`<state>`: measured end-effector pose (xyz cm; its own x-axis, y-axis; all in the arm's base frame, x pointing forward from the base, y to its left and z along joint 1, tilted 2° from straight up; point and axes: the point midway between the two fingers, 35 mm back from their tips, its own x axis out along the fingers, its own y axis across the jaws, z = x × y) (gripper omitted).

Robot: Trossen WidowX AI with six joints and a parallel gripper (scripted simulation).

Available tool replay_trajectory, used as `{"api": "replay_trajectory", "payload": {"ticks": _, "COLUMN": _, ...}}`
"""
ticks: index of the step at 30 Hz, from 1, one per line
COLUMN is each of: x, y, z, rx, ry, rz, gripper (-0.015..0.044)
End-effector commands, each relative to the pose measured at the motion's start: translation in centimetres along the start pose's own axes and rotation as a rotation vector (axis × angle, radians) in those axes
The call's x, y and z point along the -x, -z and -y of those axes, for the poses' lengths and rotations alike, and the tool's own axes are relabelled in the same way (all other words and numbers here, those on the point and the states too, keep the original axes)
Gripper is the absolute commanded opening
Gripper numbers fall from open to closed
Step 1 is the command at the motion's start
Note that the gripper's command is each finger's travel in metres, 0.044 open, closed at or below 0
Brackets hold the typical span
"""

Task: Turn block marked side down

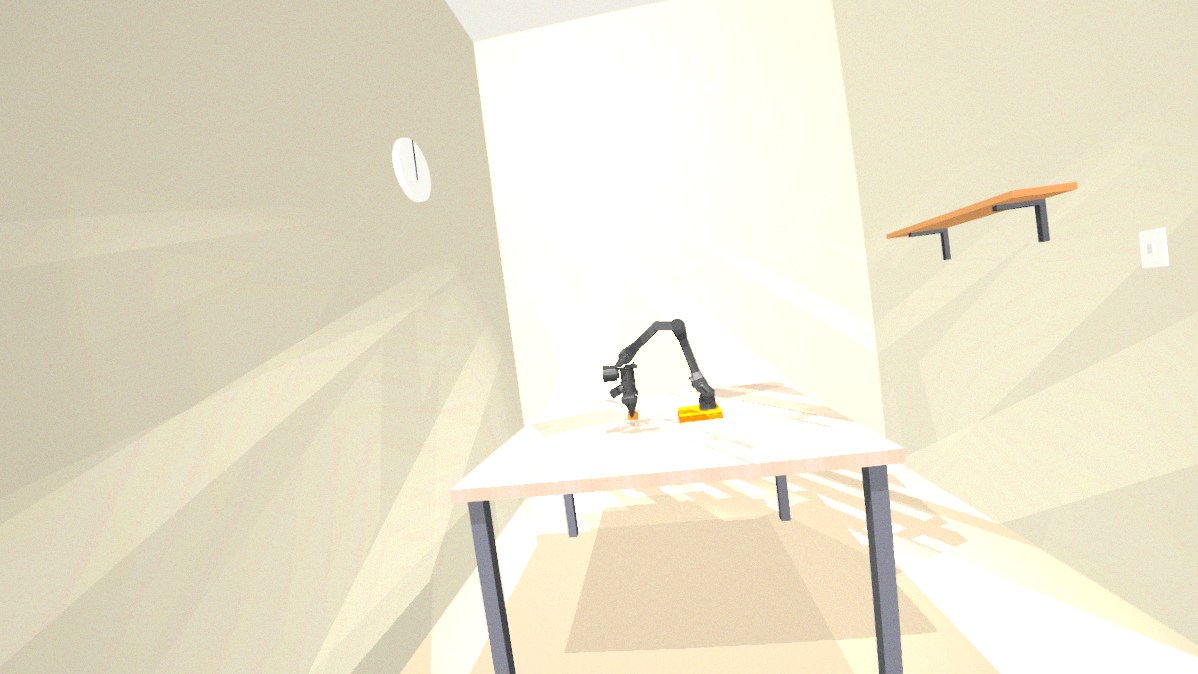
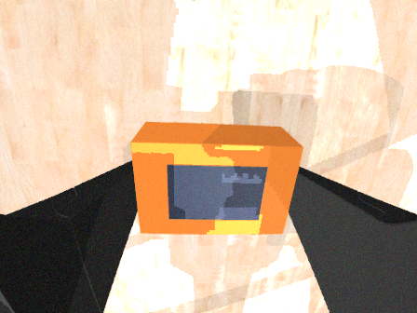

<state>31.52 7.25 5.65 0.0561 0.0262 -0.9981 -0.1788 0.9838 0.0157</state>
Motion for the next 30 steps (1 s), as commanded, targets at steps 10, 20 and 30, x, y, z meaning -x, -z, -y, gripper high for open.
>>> {"api": "replay_trajectory", "payload": {"ticks": 10, "x": -0.39, "y": -0.22, "z": -0.06, "rx": -0.002, "ry": 0.001, "rz": 0.203, "gripper": 0.0}}
{"api": "replay_trajectory", "payload": {"ticks": 20, "x": -0.58, "y": -0.05, "z": -0.07, "rx": -0.002, "ry": 0.001, "rz": 0.37, "gripper": 0.0}}
{"api": "replay_trajectory", "payload": {"ticks": 30, "x": -0.46, "y": 0.44, "z": -0.06, "rx": -0.004, "ry": -0.001, "rz": 0.538, "gripper": 0.0}}
